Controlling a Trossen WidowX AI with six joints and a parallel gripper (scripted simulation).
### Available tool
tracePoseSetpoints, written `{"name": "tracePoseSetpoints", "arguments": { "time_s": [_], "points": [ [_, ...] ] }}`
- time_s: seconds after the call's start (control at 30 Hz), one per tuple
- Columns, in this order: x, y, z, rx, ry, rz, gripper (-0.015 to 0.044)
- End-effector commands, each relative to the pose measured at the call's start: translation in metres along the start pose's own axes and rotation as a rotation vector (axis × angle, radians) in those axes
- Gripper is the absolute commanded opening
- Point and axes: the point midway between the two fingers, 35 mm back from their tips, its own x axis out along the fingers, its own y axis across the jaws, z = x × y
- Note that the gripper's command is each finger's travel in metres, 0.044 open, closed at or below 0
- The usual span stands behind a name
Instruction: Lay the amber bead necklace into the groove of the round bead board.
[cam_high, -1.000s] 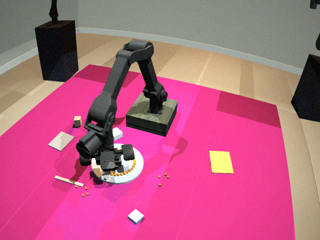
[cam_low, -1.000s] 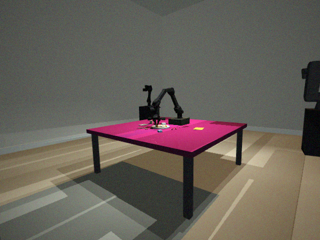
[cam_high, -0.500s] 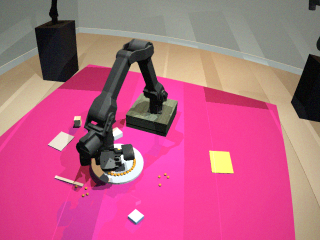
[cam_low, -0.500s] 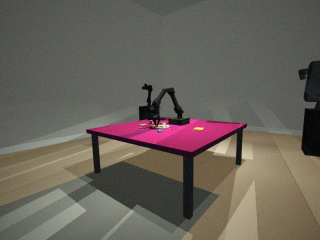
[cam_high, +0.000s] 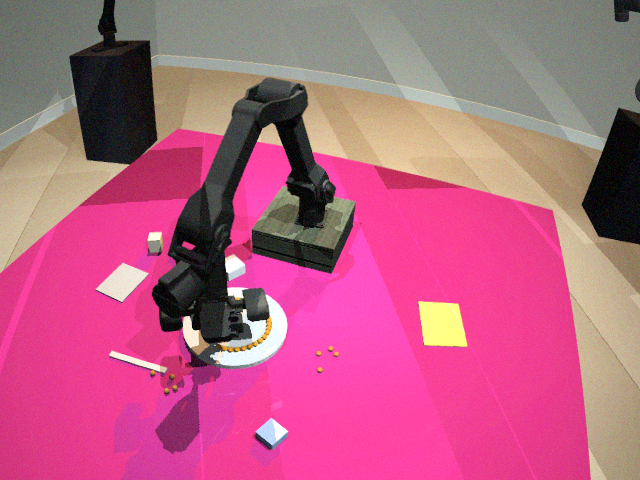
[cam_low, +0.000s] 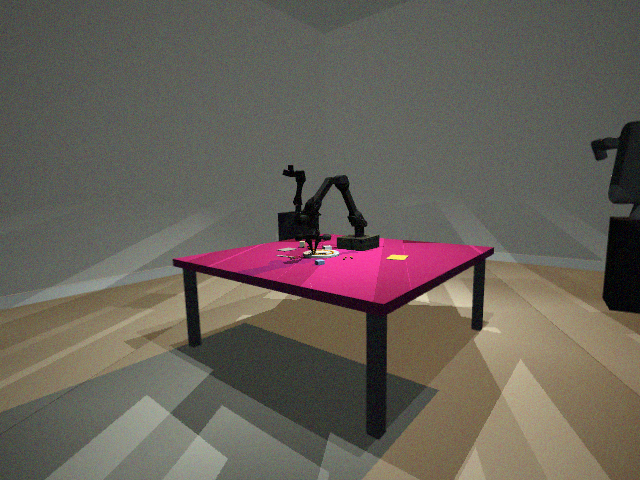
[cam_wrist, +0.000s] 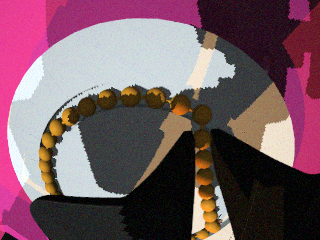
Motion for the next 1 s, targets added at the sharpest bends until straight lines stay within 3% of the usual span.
{"name": "tracePoseSetpoints", "arguments": {
  "time_s": [0.0, 0.83, 0.97],
  "points": [
    [-0.002, 0.000, 0.000, -0.002, 0.000, -0.001, 0.0000],
    [0.001, -0.011, 0.004, -0.007, 0.001, -0.005, 0.0000],
    [-0.002, -0.010, 0.005, -0.001, -0.002, -0.002, 0.0105]
  ]
}}
